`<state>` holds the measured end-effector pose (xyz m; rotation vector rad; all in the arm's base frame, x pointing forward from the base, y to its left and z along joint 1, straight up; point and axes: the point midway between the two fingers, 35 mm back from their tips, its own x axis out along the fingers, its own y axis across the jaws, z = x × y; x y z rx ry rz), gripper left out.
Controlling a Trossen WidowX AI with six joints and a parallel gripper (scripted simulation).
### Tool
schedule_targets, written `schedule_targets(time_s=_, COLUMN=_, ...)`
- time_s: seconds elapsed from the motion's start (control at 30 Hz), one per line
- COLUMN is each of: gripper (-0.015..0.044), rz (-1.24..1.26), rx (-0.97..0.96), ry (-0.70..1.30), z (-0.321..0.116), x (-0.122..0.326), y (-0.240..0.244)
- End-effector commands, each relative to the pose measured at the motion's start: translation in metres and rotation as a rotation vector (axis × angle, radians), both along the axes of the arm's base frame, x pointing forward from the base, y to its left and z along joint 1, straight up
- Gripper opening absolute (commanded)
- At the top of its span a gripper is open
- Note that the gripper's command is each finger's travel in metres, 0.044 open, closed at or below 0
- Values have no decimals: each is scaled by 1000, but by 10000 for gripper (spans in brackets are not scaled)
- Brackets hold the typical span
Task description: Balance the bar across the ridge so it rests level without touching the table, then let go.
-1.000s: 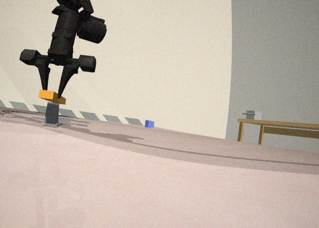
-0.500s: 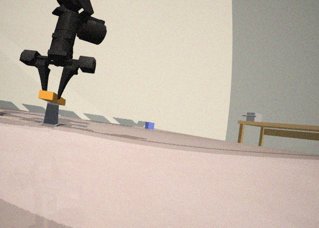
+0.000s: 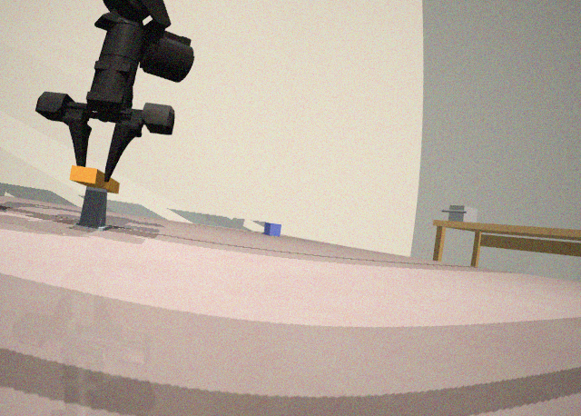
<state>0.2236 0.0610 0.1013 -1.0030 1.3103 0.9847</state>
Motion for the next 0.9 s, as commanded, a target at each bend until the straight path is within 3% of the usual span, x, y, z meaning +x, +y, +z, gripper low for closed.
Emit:
schedule_targets(time_s=0.0, gripper=0, rz=-2, rx=3, ry=2, z=-1, x=0, y=1)
schedule_targets(time_s=0.87, gripper=0, rz=-2, rx=3, ry=2, z=-3, x=-1, y=0)
